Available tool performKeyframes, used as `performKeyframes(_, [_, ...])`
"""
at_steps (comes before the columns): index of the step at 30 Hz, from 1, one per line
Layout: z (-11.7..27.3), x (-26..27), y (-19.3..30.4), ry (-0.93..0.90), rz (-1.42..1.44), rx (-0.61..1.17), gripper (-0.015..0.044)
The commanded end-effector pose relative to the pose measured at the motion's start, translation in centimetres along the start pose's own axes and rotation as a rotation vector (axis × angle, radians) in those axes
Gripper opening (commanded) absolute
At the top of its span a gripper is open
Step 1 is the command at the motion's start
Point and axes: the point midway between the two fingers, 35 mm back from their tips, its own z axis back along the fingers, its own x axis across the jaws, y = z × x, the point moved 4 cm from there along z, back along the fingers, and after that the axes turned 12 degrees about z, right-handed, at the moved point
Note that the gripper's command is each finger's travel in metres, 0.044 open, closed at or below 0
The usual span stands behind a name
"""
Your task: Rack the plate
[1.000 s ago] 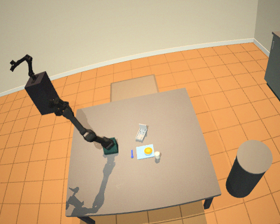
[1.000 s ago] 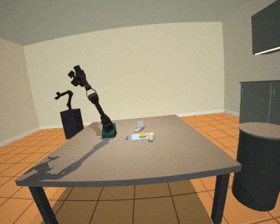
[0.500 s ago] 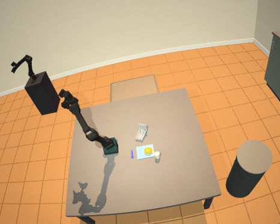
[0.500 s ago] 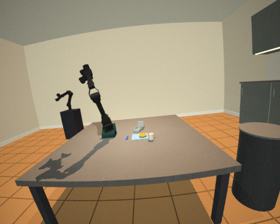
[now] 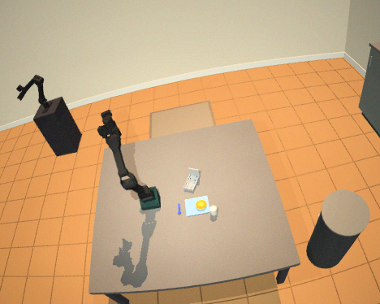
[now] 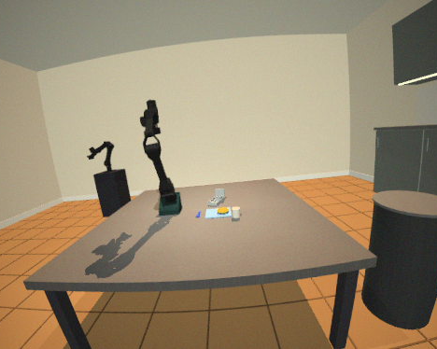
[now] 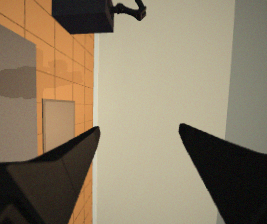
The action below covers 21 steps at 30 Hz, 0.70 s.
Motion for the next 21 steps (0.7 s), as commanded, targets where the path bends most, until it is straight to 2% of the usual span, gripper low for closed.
performKeyframes(1, [0.3,1.7,3.6,-0.039,-0.135,0.09,0.04])
performKeyframes(21, [3.7,10.8,16.3,-0.156,-0.673,0.446,0.04])
